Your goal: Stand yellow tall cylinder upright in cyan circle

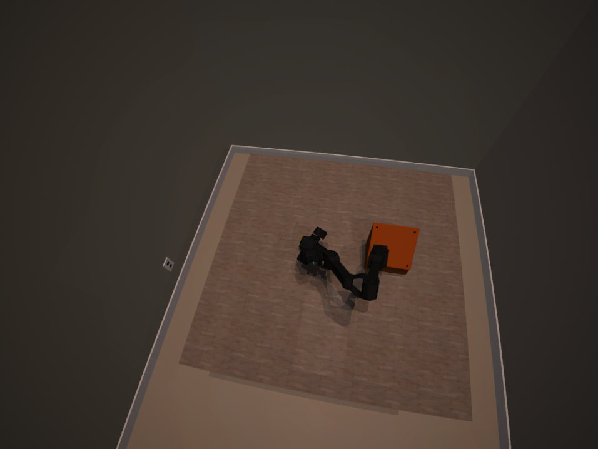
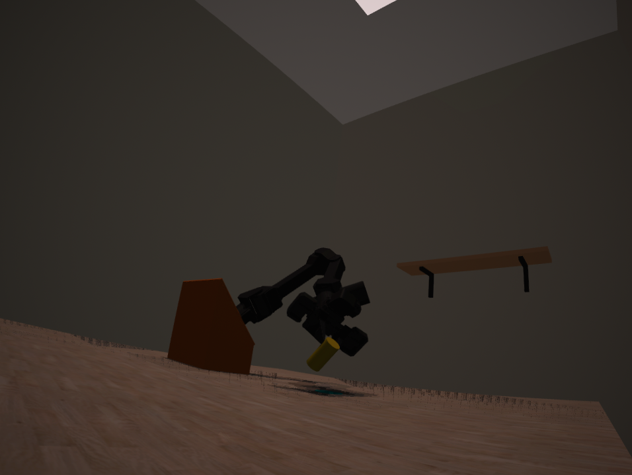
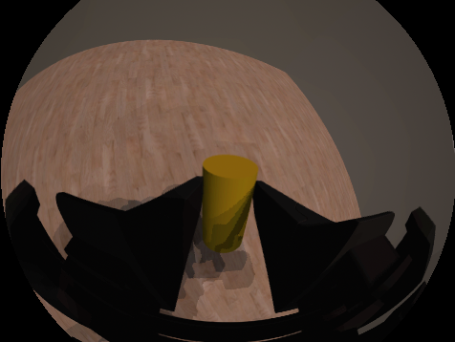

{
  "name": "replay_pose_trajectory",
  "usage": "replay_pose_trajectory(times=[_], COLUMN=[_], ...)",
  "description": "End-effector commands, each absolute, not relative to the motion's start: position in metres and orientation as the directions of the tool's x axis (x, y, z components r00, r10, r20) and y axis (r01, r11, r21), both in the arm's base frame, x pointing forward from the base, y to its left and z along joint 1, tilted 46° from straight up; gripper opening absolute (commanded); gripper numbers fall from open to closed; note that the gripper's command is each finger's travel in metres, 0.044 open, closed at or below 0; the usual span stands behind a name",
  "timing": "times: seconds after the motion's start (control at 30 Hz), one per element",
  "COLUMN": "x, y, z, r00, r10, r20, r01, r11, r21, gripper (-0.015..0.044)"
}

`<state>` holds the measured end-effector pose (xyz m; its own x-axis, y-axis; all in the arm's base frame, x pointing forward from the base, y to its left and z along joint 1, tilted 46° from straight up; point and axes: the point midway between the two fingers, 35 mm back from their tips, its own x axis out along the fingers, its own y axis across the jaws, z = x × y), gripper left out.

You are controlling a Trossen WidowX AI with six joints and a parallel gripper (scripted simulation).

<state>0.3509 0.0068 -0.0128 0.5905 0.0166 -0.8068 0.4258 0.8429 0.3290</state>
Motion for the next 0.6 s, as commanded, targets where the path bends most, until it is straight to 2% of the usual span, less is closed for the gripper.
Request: replay_pose_trajectory(times=[0.0,0.57], x=[0.3502,0.3472], y=[0.0061,0.0077], z=[-0.0096,-0.001], r00=[0.615,0.692], r10=[-0.003,-0.052], r20=[-0.789,-0.72], r01=[0.436,0.449], r11=[0.835,0.812], r21=[0.337,0.373], gripper=[0.0105,0.0105])
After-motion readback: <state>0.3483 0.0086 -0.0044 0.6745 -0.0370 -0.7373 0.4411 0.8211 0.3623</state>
